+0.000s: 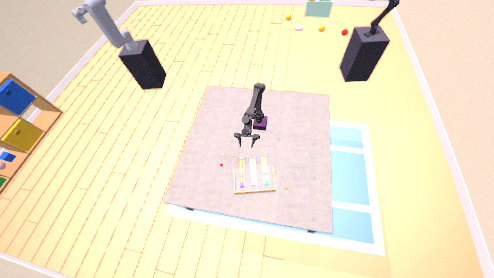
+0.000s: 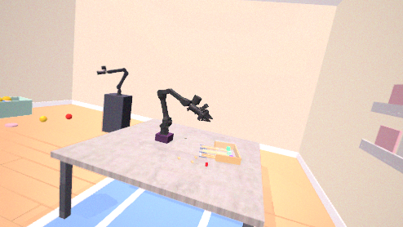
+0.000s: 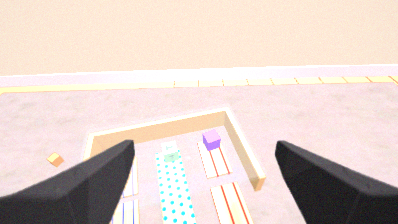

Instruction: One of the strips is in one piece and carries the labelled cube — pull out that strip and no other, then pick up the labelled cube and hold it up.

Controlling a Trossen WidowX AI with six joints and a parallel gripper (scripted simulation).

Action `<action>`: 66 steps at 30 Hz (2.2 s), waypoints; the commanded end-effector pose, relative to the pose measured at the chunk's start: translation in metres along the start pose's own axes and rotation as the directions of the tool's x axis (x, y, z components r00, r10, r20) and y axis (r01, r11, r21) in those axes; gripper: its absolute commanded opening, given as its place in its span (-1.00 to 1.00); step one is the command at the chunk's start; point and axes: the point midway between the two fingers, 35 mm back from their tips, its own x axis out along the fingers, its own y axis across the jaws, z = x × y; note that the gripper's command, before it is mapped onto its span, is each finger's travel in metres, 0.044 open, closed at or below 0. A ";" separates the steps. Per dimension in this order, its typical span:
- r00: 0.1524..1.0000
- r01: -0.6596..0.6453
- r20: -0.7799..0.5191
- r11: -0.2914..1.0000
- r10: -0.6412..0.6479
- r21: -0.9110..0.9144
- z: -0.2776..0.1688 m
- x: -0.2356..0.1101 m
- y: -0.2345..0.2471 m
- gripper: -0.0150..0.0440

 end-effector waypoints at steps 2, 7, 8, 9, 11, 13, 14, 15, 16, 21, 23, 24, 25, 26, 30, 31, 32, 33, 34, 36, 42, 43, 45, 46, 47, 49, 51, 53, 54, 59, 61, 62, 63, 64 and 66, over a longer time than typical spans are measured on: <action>0.985 -0.002 -0.172 0.999 -0.005 -0.042 -0.071 -0.017 0.034 0.86; 0.975 -0.005 -0.222 0.998 -0.010 -0.068 -0.092 -0.024 0.043 0.86; 0.975 -0.005 -0.222 0.998 -0.010 -0.068 -0.092 -0.024 0.043 0.86; 0.975 -0.005 -0.222 0.998 -0.010 -0.068 -0.092 -0.024 0.043 0.86; 0.975 -0.005 -0.222 0.998 -0.010 -0.068 -0.092 -0.024 0.043 0.86; 0.975 -0.005 -0.222 0.998 -0.010 -0.068 -0.092 -0.024 0.043 0.86; 0.975 -0.005 -0.222 0.998 -0.010 -0.068 -0.092 -0.024 0.043 0.86; 0.975 -0.005 -0.222 0.998 -0.010 -0.068 -0.092 -0.024 0.043 0.86; 0.975 -0.005 -0.222 0.998 -0.010 -0.068 -0.092 -0.024 0.043 0.86; 0.944 -0.010 -0.328 0.995 -0.022 -0.095 -0.094 -0.009 0.041 0.51; 0.911 -0.019 -0.412 0.993 -0.030 -0.115 -0.096 0.004 0.039 0.33; 0.891 -0.025 -0.452 0.992 -0.034 -0.124 -0.098 0.010 0.038 0.24; 0.870 -0.032 -0.492 0.991 -0.038 -0.133 -0.100 0.016 0.037 0.15; 0.847 -0.039 -0.530 0.989 -0.042 -0.140 -0.102 0.022 0.036 0.06; 0.733 -0.078 -0.678 0.985 -0.047 -0.152 -0.116 0.044 0.032 -0.29; 0.701 -0.089 -0.712 0.984 -0.047 -0.152 -0.120 0.050 0.031 -0.38; 0.666 -0.100 -0.744 0.984 -0.046 -0.150 -0.125 0.055 0.030 -0.47; 0.630 -0.111 -0.775 0.983 -0.045 -0.148 -0.130 0.060 0.029 -0.49; 0.593 -0.122 -0.804 0.982 -0.044 -0.144 -0.135 0.064 0.028 -0.49; 0.518 -0.146 -0.854 0.979 -0.045 -0.140 -0.145 0.074 0.026 -0.49; 0.391 -0.196 -0.918 0.970 -0.060 -0.147 -0.160 0.089 0.019 -0.49; 0.391 -0.196 -0.918 0.970 -0.060 -0.147 -0.160 0.089 0.019 -0.49; 0.391 -0.196 -0.918 0.970 -0.060 -0.147 -0.160 0.089 0.019 -0.49; 0.391 -0.196 -0.918 0.970 -0.060 -0.147 -0.161 0.089 0.019 -0.49; 0.391 -0.196 -0.918 0.970 -0.060 -0.147 -0.162 0.090 0.019 -0.49; 0.391 -0.196 -0.918 0.970 -0.060 -0.147 -0.165 0.091 0.019 -0.49; 0.391 -0.196 -0.918 0.970 -0.060 -0.147 -0.167 0.093 0.019 -0.49; 0.391 -0.196 -0.918 0.970 -0.060 -0.147 -0.170 0.095 0.019 -0.49; 0.391 -0.196 -0.918 0.970 -0.060 -0.147 -0.172 0.095 0.019 -0.49; 0.391 -0.196 -0.918 0.970 -0.060 -0.147 -0.179 0.099 0.019 -0.49; 0.391 -0.196 -0.918 0.970 -0.060 -0.147 -0.182 0.100 0.019 -0.49; 0.391 -0.196 -0.918 0.970 -0.060 -0.147 -0.184 0.101 0.019 -0.49; 0.391 -0.196 -0.918 0.970 -0.060 -0.147 -0.185 0.102 0.019 -0.49; 0.391 -0.196 -0.918 0.970 -0.060 -0.147 -0.187 0.102 0.019 -0.49; 0.391 -0.196 -0.918 0.970 -0.060 -0.147 -0.190 0.104 0.019 -0.49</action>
